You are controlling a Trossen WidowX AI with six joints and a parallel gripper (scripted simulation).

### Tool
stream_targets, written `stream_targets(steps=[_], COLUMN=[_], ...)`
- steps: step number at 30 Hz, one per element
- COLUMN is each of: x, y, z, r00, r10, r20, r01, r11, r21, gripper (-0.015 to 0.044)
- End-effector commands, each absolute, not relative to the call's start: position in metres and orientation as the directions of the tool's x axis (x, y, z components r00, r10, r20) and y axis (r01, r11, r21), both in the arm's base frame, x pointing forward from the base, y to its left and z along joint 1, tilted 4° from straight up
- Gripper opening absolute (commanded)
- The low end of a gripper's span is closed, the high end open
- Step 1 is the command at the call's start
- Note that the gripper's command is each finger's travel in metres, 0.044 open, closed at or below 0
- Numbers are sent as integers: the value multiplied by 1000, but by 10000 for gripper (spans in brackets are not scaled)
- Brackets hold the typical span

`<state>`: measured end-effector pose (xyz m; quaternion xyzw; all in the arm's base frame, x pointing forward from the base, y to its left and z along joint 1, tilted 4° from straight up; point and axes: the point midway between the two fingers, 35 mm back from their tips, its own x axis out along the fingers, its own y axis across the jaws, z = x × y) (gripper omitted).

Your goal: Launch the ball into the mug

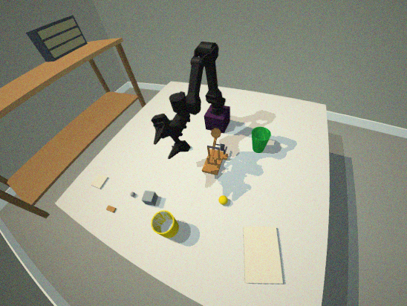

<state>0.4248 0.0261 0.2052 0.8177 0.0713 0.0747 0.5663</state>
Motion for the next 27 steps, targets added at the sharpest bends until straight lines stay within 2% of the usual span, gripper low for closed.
stream_targets(steps=[1, 2, 14, 27], x=[425, 425, 427, 414], y=[26, 28, 53, 78], z=[205, 203, 168, 133], r00=[979, 979, 951, 858], r10=[202, 203, 237, 259], r20=[38, 29, -201, -444], r01=[34, 42, 222, 379], r11=[-345, -335, -63, 266], r21=[938, 941, 973, 886], gripper=[426, 440, 440, 440])
